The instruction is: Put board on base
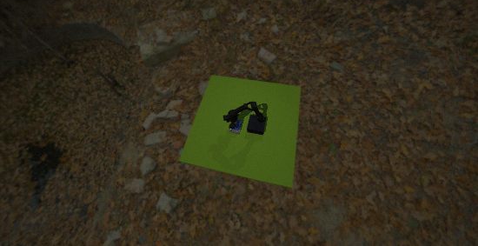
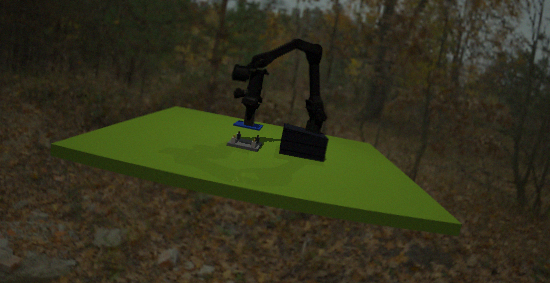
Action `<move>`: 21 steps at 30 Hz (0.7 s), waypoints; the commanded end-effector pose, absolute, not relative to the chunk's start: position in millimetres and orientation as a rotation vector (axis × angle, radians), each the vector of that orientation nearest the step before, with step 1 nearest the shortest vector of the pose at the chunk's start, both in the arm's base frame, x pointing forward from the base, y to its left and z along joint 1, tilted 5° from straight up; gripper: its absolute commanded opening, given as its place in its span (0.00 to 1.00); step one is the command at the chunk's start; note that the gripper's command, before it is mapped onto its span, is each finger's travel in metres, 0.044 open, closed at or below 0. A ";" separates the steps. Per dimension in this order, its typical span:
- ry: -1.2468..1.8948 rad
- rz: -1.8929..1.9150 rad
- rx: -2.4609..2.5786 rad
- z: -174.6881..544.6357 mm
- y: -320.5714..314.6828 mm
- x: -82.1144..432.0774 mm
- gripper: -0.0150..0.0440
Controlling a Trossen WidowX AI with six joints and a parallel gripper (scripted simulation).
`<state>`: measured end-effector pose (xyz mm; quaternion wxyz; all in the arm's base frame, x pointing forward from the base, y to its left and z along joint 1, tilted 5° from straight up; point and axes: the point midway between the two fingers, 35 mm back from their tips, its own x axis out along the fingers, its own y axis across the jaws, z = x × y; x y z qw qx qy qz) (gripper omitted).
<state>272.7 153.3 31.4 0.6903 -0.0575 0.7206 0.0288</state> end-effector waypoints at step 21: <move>1.609 0.054 -0.116 5.7 158.0 271.5 0.25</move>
